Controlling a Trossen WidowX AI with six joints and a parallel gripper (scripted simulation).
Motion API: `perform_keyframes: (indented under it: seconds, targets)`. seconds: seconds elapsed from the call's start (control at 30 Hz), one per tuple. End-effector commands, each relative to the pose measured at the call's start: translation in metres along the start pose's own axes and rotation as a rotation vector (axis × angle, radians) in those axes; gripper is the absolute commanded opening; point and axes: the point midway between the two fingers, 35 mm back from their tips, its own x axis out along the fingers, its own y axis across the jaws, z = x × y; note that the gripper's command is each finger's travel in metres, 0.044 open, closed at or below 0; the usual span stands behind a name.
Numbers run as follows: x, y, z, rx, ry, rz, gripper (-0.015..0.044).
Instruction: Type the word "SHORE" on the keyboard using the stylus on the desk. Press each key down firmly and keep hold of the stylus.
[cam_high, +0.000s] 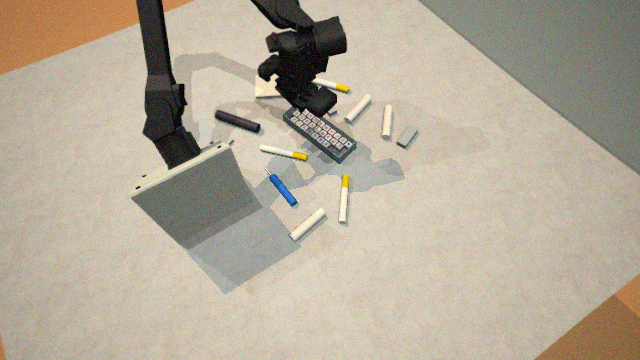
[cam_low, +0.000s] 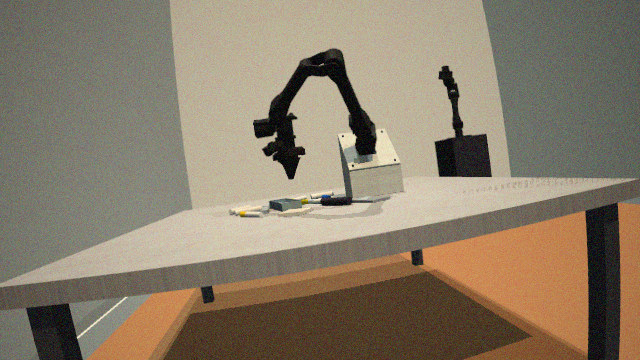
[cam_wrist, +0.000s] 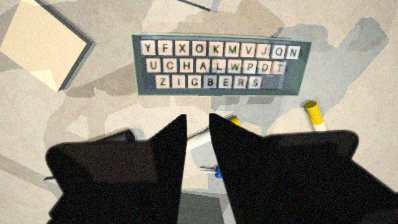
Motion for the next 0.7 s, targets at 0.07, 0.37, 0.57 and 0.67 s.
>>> perform_keyframes:
  seconds: [0.07,0.37,0.57,0.67]
  targets:
    - [0.002,-0.026,-0.018,-0.179,0.026,0.035,0.0150]
    - [0.013,-0.068,-0.067,-0.692,-0.004,0.177,0.0150]
    - [0.020,-0.083,-0.100,-1.006,-0.118,0.269,0.0150]
    - [0.024,-0.088,-0.116,-1.160,-0.202,0.299,0.0150]
